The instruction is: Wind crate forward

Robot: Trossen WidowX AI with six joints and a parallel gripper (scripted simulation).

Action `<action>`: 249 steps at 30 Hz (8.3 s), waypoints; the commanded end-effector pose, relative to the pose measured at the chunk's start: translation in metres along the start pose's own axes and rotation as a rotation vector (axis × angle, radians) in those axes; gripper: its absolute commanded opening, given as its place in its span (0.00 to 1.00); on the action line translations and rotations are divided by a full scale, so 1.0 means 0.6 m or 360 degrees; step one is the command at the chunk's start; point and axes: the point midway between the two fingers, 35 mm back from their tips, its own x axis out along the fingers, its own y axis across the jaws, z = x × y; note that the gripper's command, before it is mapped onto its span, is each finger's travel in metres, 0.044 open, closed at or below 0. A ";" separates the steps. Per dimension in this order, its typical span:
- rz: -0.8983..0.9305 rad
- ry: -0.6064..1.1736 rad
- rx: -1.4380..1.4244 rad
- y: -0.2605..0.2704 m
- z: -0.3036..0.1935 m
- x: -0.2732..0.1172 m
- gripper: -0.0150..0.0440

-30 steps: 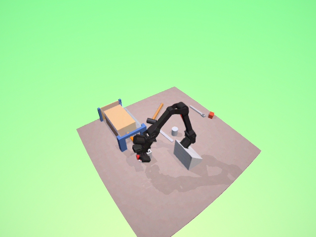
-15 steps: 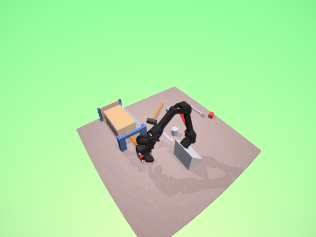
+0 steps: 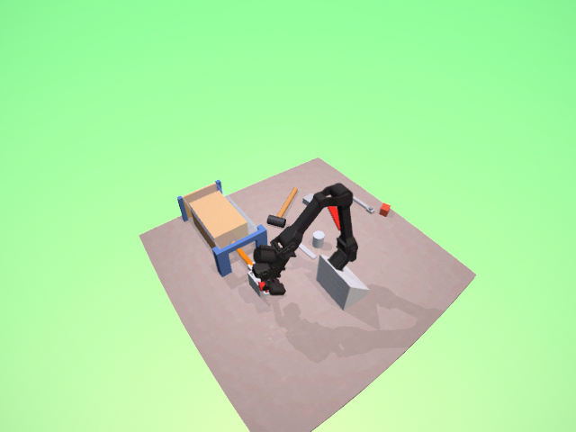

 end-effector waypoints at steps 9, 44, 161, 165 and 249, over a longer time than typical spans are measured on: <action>0.0000 0.0050 -0.0010 0.000 -0.044 -0.012 0.25; -0.0003 0.0056 -0.0010 -0.045 -0.125 -0.052 0.25; -0.0016 0.0063 -0.0007 -0.272 -0.141 -0.060 0.25; -0.0017 0.0063 -0.0007 -0.278 -0.137 -0.058 0.25; -0.0021 0.0054 -0.0004 -0.335 0.006 0.011 0.25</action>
